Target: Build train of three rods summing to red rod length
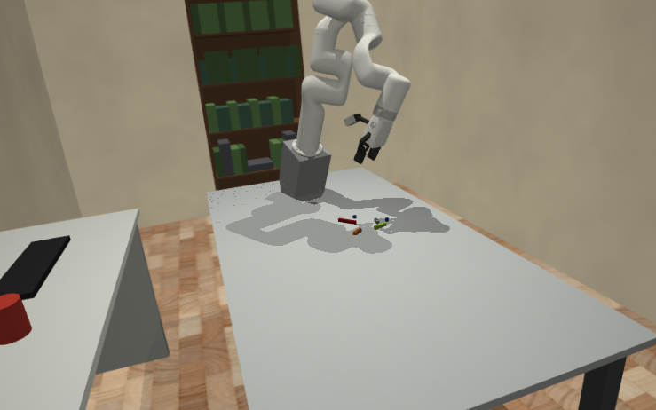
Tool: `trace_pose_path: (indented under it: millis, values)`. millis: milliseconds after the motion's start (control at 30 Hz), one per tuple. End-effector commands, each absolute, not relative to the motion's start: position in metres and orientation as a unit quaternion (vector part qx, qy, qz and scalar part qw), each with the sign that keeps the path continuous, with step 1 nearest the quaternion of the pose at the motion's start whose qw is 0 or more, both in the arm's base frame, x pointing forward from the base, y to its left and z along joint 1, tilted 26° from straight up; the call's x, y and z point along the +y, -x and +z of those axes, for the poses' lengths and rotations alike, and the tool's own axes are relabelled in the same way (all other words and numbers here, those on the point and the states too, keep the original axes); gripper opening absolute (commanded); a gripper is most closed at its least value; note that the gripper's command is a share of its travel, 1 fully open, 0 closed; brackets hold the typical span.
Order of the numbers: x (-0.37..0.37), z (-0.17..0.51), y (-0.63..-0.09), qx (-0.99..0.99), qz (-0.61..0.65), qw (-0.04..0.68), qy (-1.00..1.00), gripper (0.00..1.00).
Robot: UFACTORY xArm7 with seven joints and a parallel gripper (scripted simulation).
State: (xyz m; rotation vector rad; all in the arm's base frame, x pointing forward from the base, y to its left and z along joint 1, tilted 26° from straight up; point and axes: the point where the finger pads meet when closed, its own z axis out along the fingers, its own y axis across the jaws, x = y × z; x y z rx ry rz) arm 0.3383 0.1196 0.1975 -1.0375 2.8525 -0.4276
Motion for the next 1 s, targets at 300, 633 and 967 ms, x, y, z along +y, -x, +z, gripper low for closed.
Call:
trace_pose_path:
  millis: [300,633,967]
  values:
    - [0.12,0.199,-0.339,0.93,-0.139,0.04,0.338,1.0]
    - [0.12,0.198,-0.339,0.93,-0.139,0.04,0.337,1.0]
    - [0.124,0.179,-0.349,0.96,-0.135,0.056,0.24,1.0]
